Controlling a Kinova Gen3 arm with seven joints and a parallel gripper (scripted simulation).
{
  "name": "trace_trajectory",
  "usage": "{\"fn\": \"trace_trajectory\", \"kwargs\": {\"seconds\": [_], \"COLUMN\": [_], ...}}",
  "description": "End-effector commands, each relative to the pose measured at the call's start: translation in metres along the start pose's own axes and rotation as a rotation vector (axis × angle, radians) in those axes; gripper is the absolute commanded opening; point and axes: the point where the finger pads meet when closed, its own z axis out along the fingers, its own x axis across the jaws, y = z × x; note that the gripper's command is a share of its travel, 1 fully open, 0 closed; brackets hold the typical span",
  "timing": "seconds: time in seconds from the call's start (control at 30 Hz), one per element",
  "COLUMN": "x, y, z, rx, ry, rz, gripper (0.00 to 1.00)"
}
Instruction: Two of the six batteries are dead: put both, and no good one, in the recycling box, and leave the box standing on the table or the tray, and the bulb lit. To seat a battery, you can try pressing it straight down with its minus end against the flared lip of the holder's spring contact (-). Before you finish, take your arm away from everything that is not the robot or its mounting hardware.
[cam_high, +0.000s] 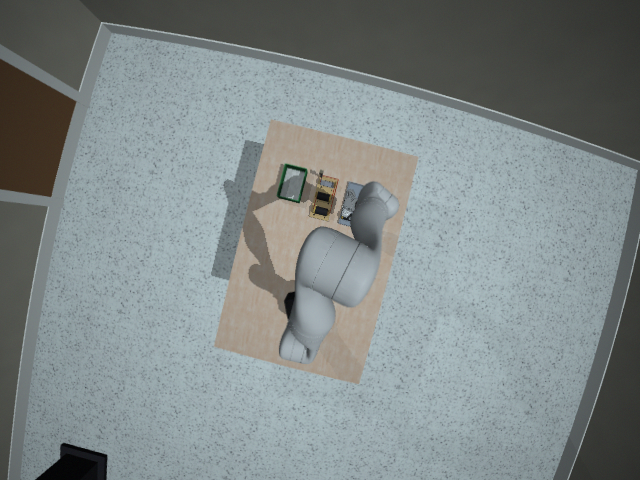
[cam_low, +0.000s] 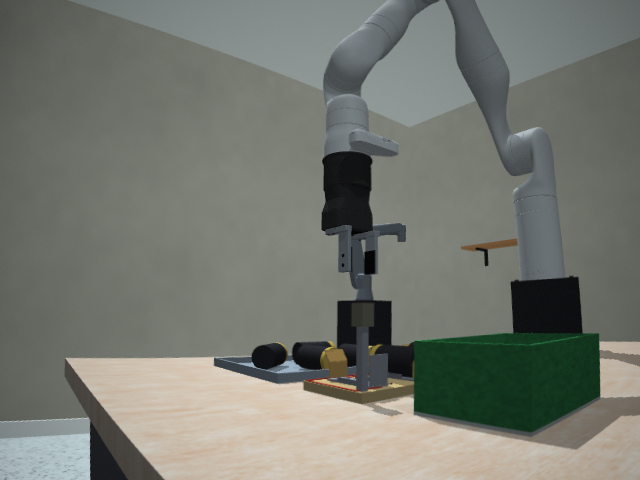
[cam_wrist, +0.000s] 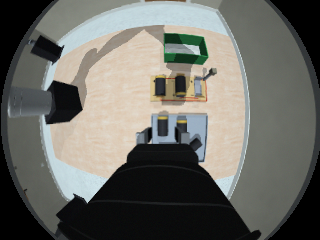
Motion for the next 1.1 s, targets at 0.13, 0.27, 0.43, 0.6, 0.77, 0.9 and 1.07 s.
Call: {"fn": "trace_trajectory", "kwargs": {"seconds": [0.13,0.27,0.43,0.6,0.77,0.9,1.07], "x": [0.006,0.016,0.036,0.054,0.071,0.084,0.095], "y": [0.005,0.013,0.029,0.042,0.055,0.066,0.074], "z": [-0.002,-0.001,-0.001,-0.001,-0.001,-0.001,-0.001], "rx": [-0.001,-0.001,-0.001,-0.001,-0.001,-0.001,-0.001], "ry": [-0.005,-0.009,-0.009,-0.009,-0.009,-0.009,-0.009], "rz": [0.003,0.003,0.003,0.004,0.004,0.004,0.004], "gripper": [0.9,0.9,0.9,0.9,0.9,0.9,0.9]}}
